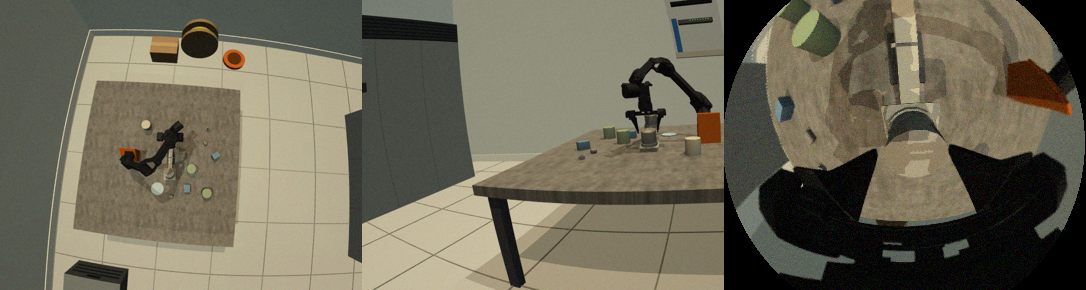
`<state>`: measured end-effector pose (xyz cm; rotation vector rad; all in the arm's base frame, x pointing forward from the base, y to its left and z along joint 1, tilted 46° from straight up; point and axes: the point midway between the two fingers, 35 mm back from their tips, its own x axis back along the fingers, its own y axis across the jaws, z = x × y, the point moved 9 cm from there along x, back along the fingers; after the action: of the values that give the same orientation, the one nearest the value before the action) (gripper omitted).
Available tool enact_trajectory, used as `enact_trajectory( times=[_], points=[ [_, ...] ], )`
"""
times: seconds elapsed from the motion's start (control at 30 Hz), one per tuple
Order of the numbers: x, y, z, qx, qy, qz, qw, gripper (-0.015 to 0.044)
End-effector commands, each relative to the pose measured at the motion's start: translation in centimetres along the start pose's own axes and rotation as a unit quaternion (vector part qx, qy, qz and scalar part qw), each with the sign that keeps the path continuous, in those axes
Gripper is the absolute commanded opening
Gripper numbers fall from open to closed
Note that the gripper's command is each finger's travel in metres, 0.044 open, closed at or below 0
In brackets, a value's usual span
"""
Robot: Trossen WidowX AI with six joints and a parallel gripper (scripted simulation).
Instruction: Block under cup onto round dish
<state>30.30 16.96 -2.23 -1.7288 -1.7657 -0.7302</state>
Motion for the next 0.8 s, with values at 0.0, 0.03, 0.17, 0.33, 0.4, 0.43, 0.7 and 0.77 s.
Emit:
enact_trajectory(
  times=[0.0,0.03,0.17,0.33,0.4,0.43,0.7,0.77],
  points=[
    [-0.8,-0.1,0.0,0.004,-0.004,0.000,1.000,0.0440],
    [-0.9,-0.1,0.0,0.004,-0.004,0.000,1.000,0.0440],
    [-1.6,-0.1,0.0,0.003,-0.004,0.000,1.000,0.0440],
    [-2.4,-0.2,0.0,0.003,-0.005,0.000,1.000,0.0440],
    [-2.7,-0.2,0.0,0.003,-0.005,0.000,1.000,0.0440],
    [-2.8,-0.2,-0.1,0.003,-0.005,0.000,1.000,0.0440],
    [-3.2,-0.2,-0.1,0.003,-0.005,0.000,1.000,0.0355],
    [-3.2,-0.2,-0.1,0.003,-0.005,0.000,1.000,0.0341]
  ],
)
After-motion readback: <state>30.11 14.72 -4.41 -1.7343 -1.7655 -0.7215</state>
